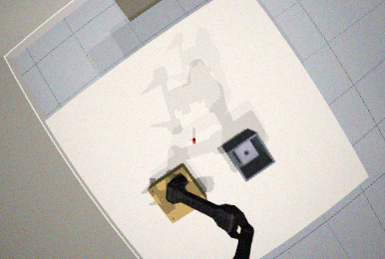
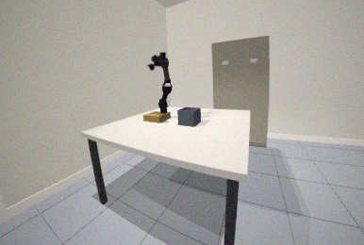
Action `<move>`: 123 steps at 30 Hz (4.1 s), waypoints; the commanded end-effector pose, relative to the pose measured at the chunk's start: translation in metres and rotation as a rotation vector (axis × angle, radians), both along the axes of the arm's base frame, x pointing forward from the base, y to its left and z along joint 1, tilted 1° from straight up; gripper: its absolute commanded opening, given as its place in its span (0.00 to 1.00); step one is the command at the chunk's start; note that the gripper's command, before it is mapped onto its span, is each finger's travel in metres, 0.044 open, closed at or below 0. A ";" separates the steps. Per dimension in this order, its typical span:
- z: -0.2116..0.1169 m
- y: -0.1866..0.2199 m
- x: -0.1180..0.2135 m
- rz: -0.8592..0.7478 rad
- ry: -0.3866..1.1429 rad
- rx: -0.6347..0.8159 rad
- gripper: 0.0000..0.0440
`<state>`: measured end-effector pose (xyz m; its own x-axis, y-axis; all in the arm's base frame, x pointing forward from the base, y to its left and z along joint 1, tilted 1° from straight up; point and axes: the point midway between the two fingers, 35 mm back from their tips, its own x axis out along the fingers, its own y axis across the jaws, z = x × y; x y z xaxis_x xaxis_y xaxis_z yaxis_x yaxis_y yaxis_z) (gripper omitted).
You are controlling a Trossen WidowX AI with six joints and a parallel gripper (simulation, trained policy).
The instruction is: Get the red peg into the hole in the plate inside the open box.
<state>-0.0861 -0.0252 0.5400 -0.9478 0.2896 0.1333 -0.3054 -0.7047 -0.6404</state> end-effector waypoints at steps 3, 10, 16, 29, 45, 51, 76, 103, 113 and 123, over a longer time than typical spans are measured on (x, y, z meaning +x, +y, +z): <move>-0.017 0.025 -0.011 -0.079 -0.022 -0.171 1.00; -0.039 0.055 -0.019 -0.196 -0.026 -0.387 1.00; -0.059 0.080 -0.020 -0.304 -0.012 -0.566 1.00; -0.104 0.128 -0.011 -0.557 0.074 -0.936 1.00; -0.155 0.175 0.021 -0.901 0.289 -1.328 1.00; -0.174 0.188 0.036 -1.029 0.398 -1.459 1.00; -0.243 0.214 0.113 -1.541 1.028 -1.865 1.00; -0.311 0.199 0.196 -1.974 2.014 -1.979 1.00; -0.344 0.185 0.223 -2.076 2.439 -1.926 1.00; -0.377 0.170 0.242 -2.135 2.770 -1.853 1.00</move>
<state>0.1522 0.1484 0.1715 0.0328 0.0857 -0.9958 0.7868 0.6122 0.0786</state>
